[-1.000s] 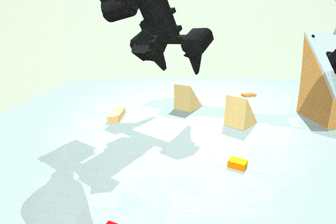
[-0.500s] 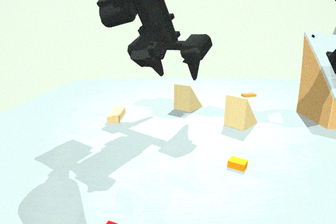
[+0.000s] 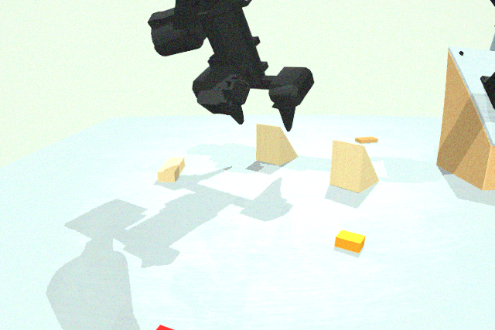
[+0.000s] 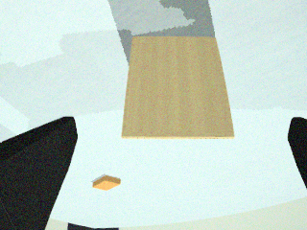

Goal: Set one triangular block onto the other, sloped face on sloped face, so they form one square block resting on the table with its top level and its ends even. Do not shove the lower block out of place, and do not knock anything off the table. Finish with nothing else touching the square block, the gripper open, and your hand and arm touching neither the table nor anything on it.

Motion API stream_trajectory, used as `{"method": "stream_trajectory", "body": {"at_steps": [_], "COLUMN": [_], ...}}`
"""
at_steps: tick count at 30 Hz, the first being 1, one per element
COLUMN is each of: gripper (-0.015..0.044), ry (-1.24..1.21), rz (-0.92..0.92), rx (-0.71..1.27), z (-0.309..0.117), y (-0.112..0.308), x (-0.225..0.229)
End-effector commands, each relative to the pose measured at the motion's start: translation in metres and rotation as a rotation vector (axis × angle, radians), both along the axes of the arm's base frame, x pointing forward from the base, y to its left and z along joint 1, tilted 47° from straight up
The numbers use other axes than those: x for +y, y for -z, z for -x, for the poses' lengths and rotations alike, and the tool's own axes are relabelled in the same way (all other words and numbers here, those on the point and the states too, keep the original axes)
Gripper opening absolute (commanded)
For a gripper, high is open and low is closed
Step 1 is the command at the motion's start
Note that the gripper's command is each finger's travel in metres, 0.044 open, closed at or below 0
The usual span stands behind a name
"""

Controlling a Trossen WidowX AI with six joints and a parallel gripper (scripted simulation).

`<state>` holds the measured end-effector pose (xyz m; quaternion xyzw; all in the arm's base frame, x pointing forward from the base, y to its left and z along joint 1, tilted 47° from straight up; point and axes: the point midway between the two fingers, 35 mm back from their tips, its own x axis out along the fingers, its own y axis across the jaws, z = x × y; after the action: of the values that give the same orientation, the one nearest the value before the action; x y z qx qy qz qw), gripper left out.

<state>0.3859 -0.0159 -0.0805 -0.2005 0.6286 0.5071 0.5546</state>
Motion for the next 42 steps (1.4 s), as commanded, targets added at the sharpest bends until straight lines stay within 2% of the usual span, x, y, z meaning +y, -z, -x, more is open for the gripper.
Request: {"method": "stream_trajectory", "body": {"at_steps": [1,34,42], "gripper": [0.0440,0.0440,0.0230], "ry": [0.005,0.004,0.004], "rz": [-0.005,-0.007,-0.007], "rx": [0.016,0.017,0.017], "z": [0.005,0.021,0.021], "y": [0.010,0.054,0.054], "x": [0.004,0.021,0.021]}}
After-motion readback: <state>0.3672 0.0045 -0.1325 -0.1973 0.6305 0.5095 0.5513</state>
